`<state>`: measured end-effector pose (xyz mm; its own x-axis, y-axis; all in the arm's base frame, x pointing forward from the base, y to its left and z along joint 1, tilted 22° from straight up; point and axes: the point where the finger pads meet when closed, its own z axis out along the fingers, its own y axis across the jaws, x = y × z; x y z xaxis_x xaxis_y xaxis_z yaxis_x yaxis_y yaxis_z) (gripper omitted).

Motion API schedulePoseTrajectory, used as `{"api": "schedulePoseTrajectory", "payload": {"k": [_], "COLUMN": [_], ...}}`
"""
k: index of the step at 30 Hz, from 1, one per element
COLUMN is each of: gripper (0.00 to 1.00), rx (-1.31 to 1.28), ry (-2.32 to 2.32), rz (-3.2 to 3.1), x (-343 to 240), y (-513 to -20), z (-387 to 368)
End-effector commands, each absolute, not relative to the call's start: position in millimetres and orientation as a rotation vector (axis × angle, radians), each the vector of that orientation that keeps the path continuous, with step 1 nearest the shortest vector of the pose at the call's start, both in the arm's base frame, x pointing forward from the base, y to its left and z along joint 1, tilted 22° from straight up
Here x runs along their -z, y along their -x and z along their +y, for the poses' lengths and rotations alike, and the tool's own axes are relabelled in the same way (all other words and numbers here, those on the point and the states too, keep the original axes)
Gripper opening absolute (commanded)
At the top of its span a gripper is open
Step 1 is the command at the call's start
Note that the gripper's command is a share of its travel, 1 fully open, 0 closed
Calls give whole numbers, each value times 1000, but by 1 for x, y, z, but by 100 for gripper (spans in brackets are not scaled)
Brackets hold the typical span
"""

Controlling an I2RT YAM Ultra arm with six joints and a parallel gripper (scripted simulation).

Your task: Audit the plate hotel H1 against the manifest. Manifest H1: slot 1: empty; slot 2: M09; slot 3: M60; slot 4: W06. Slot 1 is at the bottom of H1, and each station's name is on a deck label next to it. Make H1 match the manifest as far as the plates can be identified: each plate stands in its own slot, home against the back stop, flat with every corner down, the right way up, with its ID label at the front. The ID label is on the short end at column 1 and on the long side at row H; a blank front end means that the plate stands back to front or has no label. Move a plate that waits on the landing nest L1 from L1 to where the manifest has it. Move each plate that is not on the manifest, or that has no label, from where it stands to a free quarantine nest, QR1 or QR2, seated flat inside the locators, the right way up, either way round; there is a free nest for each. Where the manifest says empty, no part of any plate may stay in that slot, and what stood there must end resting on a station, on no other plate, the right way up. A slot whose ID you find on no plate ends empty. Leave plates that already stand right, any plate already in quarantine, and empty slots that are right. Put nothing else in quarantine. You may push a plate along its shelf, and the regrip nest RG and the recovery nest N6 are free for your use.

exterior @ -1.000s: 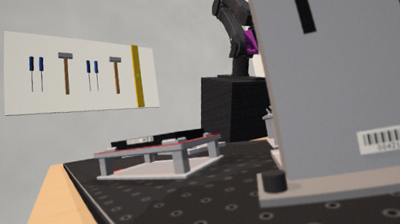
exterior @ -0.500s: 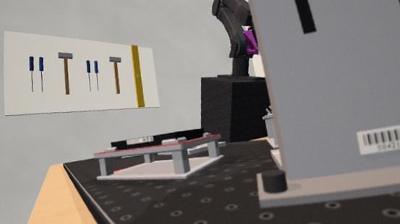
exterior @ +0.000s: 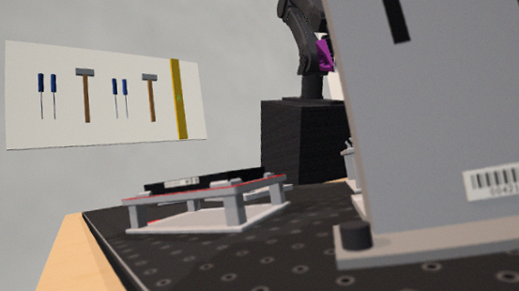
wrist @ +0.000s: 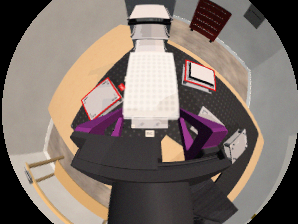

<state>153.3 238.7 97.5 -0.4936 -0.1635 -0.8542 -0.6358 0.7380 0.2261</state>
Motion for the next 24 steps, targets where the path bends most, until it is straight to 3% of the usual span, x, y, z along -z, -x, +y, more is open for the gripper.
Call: {"api": "schedulePoseTrajectory", "payload": {"k": [1, 24], "gripper": [86, 86], "rx": [-685, -685], "ry": [592, 592], "rz": [2016, 2015], "x": [-107, -115], "y": [-157, -173], "z": [243, 254]}}
